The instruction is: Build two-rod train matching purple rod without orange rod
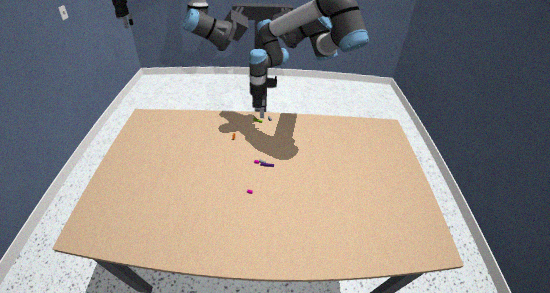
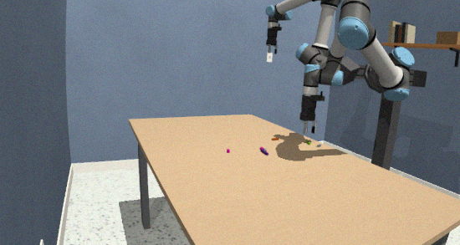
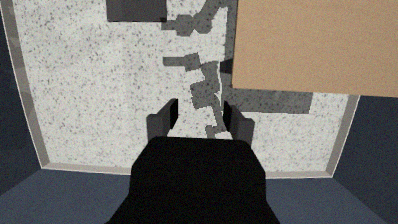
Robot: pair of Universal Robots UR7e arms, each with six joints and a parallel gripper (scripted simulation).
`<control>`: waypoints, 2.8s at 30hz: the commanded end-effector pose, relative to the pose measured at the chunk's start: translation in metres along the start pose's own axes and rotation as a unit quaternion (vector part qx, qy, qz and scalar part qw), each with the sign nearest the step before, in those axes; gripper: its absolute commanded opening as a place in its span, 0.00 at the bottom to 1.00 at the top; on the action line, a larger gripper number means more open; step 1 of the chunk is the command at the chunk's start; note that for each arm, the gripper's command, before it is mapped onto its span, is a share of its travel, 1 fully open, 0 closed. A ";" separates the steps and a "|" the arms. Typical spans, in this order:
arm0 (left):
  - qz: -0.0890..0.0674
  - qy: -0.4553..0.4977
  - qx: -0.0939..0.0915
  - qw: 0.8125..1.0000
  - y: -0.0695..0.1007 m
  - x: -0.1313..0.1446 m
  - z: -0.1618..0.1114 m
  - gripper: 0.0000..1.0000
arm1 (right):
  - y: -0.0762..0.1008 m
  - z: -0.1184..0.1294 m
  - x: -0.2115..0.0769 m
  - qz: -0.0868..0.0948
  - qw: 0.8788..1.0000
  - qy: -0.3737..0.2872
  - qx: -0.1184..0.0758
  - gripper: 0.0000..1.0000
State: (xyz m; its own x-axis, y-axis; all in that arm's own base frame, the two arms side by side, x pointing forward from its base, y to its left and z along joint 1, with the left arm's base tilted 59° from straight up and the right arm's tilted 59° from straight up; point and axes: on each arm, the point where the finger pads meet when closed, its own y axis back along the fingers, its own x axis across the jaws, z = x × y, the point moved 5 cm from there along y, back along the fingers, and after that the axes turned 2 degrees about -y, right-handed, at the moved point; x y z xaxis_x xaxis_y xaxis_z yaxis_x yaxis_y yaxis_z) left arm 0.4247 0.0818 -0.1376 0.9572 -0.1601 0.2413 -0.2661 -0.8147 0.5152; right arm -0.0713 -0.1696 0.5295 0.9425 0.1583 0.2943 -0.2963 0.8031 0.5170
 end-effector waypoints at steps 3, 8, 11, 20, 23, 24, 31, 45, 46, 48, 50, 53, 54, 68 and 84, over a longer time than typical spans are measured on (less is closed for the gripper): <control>0.001 0.000 0.000 1.000 0.000 0.000 0.000 1.00 | 0.000 0.000 0.000 0.000 1.000 0.000 -0.001 1.00; 0.001 0.000 0.000 1.000 0.000 0.000 0.000 1.00 | 0.000 0.000 0.000 0.000 1.000 0.000 -0.001 1.00; 0.001 0.000 0.000 1.000 0.000 0.000 0.000 1.00 | 0.000 0.000 0.000 0.000 1.000 0.000 -0.001 1.00; 0.001 0.000 0.000 1.000 0.000 0.000 0.000 1.00 | 0.000 0.000 0.000 0.000 1.000 0.000 -0.001 1.00; 0.000 0.000 0.000 1.000 0.000 0.002 0.001 1.00 | 0.000 0.000 0.000 0.000 1.000 0.000 -0.001 1.00; 0.000 0.000 0.000 1.000 0.000 0.002 0.001 1.00 | 0.000 0.000 0.000 0.000 1.000 0.000 -0.001 1.00; 0.000 -0.005 -0.002 1.000 0.001 0.026 0.007 1.00 | 0.000 0.000 0.000 0.000 1.000 0.000 -0.001 1.00; 0.001 -0.026 -0.006 1.000 0.004 0.160 0.003 1.00 | 0.000 0.000 0.000 0.000 1.000 0.000 -0.001 1.00; 0.001 -0.028 -0.006 1.000 0.005 0.174 -0.001 1.00 | 0.000 0.000 0.000 0.000 1.000 0.000 -0.001 1.00; 0.001 -0.030 -0.005 1.000 0.005 0.193 -0.007 1.00 | 0.000 0.000 0.000 0.000 1.000 0.000 -0.001 1.00; 0.001 -0.034 -0.005 0.999 0.006 0.215 -0.015 1.00 | 0.000 0.000 0.000 0.000 1.000 0.000 -0.001 1.00; 0.001 -0.038 -0.003 0.999 0.007 0.244 -0.030 1.00 | 0.000 0.000 0.000 0.000 1.000 0.000 -0.001 1.00; 0.001 -0.039 -0.003 0.999 0.007 0.253 -0.034 1.00 | 0.000 0.000 0.000 0.000 1.000 0.000 -0.001 1.00; 0.001 -0.044 0.000 0.999 0.008 0.286 -0.056 0.54 | 0.000 0.000 0.000 0.000 1.000 0.000 -0.001 1.00; 0.001 -0.044 0.000 0.999 0.008 0.286 -0.056 0.54 | 0.000 0.000 0.000 0.000 1.000 0.000 -0.001 1.00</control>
State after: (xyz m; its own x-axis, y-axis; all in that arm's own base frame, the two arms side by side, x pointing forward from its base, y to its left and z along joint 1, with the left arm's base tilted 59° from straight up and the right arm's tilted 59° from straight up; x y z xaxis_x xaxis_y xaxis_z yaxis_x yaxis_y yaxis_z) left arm 0.6896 0.0616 -0.0193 0.9633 -0.2089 0.1684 -0.2667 -0.8143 0.5155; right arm -0.0713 -0.1696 0.5295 0.9425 0.1583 0.2943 -0.2963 0.8031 0.5170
